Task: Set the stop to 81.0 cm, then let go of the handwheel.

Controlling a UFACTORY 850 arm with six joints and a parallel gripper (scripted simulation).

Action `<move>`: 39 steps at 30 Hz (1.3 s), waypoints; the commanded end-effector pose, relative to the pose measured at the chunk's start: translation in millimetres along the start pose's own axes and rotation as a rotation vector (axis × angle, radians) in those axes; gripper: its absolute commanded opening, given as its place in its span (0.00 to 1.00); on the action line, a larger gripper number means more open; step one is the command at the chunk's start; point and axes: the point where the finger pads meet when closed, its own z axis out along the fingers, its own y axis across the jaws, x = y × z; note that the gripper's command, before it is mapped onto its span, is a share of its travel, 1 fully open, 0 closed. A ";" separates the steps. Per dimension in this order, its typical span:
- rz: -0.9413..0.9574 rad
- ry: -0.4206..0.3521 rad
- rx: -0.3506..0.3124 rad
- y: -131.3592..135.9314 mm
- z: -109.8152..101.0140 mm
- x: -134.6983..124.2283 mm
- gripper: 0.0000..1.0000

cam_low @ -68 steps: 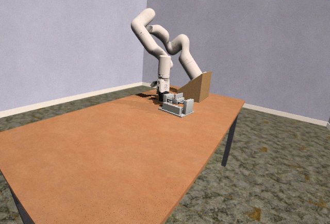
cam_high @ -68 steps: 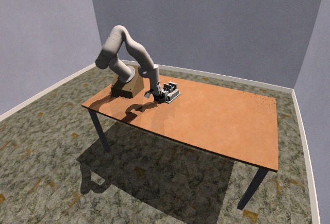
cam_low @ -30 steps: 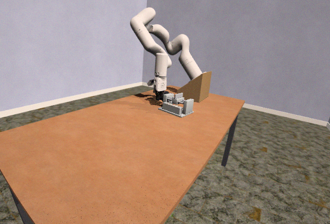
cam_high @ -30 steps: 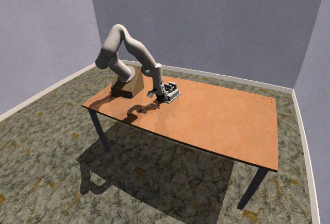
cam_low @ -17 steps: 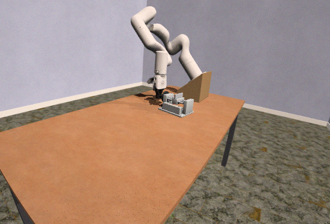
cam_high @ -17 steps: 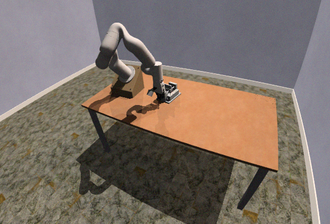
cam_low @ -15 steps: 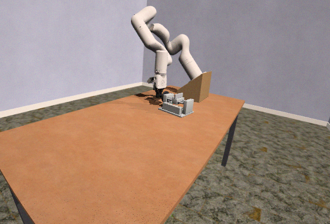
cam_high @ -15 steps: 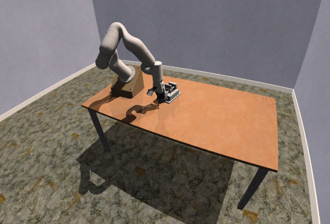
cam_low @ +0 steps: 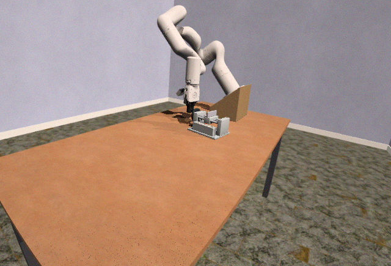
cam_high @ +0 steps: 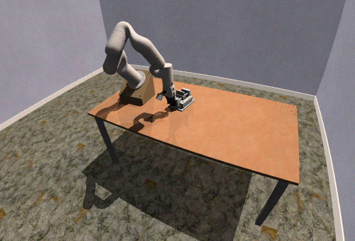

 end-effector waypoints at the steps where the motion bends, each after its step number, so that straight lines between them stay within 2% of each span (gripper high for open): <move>1: 0.000 -0.001 0.000 11.4 -3.2 -0.2 0.06; 21: 0.000 -0.001 0.000 31.8 6.2 -0.1 0.06; 39: 0.000 -0.001 0.000 38.8 28.9 -0.2 0.06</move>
